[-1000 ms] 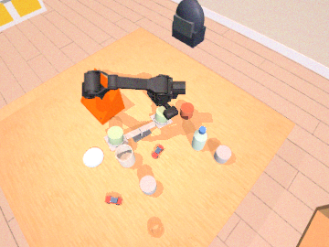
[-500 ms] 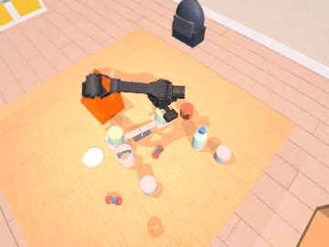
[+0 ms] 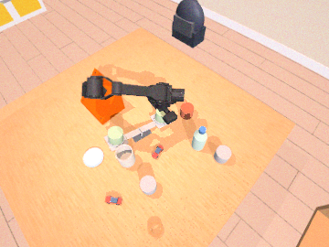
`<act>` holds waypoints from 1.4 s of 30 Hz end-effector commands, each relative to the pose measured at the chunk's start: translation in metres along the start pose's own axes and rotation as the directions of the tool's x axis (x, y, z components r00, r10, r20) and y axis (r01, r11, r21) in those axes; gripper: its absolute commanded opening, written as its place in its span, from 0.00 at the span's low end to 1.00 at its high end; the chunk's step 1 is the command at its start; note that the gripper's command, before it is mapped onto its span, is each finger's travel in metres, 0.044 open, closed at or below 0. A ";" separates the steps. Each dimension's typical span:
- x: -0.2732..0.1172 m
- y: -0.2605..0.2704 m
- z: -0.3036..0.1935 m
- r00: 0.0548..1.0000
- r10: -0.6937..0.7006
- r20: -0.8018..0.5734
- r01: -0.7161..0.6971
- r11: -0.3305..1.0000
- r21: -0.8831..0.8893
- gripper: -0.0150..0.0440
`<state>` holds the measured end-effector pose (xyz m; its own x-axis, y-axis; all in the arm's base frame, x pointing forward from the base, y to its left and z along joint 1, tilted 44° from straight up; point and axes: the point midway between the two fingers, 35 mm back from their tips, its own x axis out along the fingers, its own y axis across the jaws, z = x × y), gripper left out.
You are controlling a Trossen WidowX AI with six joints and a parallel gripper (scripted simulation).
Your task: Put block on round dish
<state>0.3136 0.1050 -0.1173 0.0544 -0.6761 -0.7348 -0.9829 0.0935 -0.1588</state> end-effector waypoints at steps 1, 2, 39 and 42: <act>0.002 0.000 -0.001 1.000 -0.003 -0.004 0.003 1.000 -0.006 0.80; 0.002 0.000 -0.001 1.000 -0.003 -0.004 0.003 1.000 -0.006 0.79; -0.034 -0.004 0.004 1.000 -0.002 0.000 0.002 1.000 -0.007 0.25; -0.038 -0.004 0.004 1.000 -0.002 0.001 0.002 1.000 -0.007 0.25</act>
<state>0.3136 0.1248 -0.0955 0.0471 -0.6867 -0.7255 -0.9858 0.0853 -0.1446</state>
